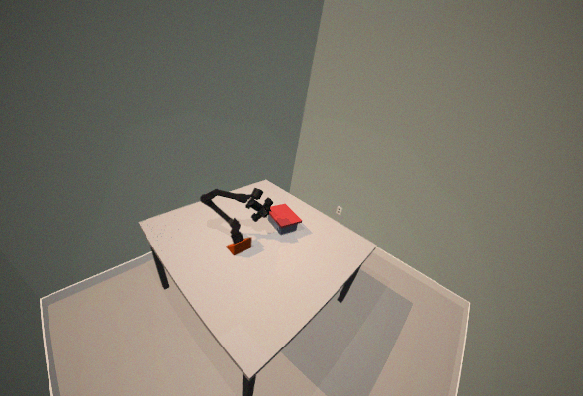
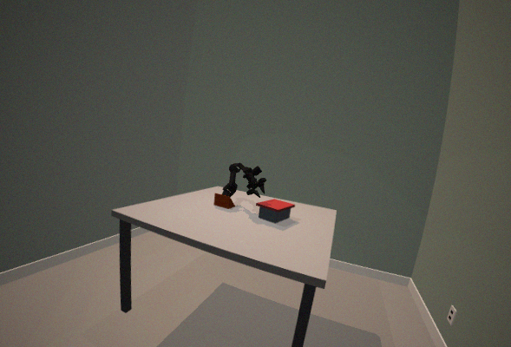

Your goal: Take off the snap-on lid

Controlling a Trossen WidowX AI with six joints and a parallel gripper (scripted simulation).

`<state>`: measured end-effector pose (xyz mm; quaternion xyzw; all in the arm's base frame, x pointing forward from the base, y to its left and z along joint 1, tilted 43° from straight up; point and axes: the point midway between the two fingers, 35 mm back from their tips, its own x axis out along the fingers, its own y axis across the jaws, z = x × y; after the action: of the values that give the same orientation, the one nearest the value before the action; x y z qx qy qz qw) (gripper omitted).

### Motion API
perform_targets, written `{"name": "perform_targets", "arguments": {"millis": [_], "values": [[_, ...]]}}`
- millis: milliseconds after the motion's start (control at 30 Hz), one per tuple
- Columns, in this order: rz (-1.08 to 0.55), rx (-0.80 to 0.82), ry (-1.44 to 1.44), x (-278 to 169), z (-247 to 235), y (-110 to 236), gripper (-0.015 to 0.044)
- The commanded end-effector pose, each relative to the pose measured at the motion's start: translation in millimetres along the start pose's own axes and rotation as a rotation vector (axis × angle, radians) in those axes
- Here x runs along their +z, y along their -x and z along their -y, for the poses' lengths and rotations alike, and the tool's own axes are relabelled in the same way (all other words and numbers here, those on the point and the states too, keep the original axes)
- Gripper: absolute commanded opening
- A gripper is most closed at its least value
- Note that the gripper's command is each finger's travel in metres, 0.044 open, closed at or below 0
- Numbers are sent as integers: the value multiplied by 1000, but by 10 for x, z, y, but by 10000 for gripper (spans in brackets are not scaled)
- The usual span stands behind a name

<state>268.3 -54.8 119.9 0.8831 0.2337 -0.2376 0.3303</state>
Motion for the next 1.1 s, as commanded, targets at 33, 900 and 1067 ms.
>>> {"name": "perform_targets", "arguments": {"millis": [33, 900, 1067], "values": [[1, 19, 6, -13, -12, -27, 235], [2, 18, 9, -8, -45, -445, 235], [1, 19, 8, -11, -42, -523, 235]]}}
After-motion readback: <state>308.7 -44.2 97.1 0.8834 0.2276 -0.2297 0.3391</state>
